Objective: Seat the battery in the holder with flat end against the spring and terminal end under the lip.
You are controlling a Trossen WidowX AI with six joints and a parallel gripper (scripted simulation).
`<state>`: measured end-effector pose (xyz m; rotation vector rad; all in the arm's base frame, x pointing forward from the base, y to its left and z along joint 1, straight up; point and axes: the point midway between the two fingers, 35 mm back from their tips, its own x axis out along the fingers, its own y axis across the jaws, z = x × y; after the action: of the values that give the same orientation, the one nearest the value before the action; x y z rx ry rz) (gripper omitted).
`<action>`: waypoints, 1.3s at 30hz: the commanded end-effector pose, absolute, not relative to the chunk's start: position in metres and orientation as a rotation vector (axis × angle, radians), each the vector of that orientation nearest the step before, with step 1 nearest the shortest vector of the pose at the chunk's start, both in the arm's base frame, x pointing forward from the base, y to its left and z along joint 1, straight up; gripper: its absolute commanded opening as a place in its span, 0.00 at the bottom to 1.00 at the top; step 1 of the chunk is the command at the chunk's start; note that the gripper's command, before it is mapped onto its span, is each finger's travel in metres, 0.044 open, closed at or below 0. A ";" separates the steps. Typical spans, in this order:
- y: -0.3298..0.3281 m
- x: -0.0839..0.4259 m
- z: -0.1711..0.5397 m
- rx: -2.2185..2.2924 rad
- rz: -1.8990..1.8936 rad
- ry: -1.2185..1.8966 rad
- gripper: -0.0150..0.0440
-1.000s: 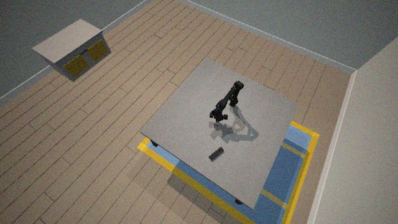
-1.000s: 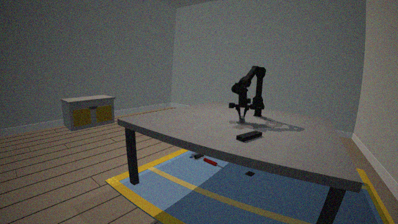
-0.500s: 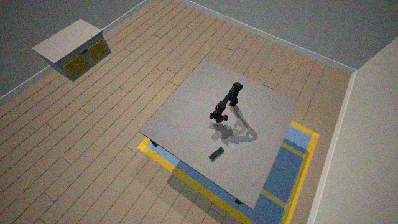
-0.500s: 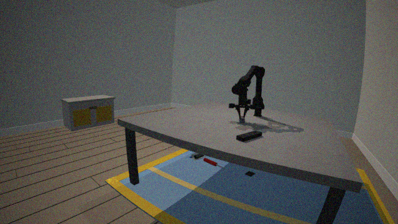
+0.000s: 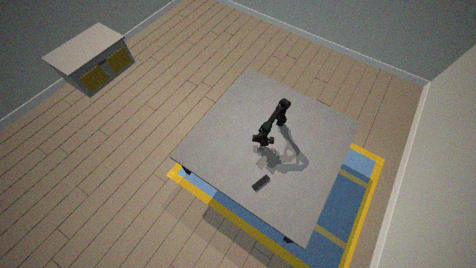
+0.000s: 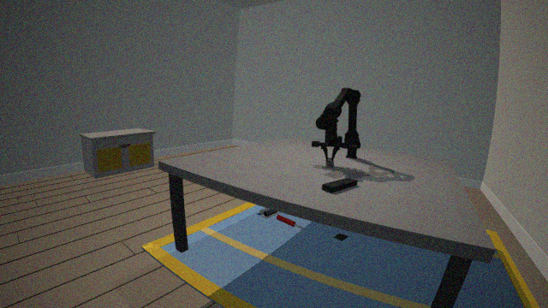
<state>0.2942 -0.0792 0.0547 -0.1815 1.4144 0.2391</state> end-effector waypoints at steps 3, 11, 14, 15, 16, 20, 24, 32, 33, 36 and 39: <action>-0.079 0.292 0.051 -0.187 0.235 1.478 0.37; -0.079 0.293 0.051 -0.199 0.236 1.532 0.37; -0.079 0.293 0.051 -0.204 0.236 1.552 0.37; -0.079 0.294 0.051 -0.206 0.236 1.559 0.37; -0.079 0.294 0.051 -0.207 0.237 1.564 0.37; -0.079 0.295 0.051 -0.208 0.238 1.573 0.37; -0.079 0.295 0.051 -0.208 0.238 1.573 0.37; -0.078 0.298 0.051 -0.206 0.239 1.575 0.37; -0.078 0.299 0.051 -0.206 0.239 1.575 0.37; -0.077 0.302 0.052 -0.206 0.240 1.575 0.37; -0.076 0.304 0.052 -0.205 0.240 1.575 0.37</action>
<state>0.3024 -0.0760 0.0531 -0.2045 1.5616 0.2442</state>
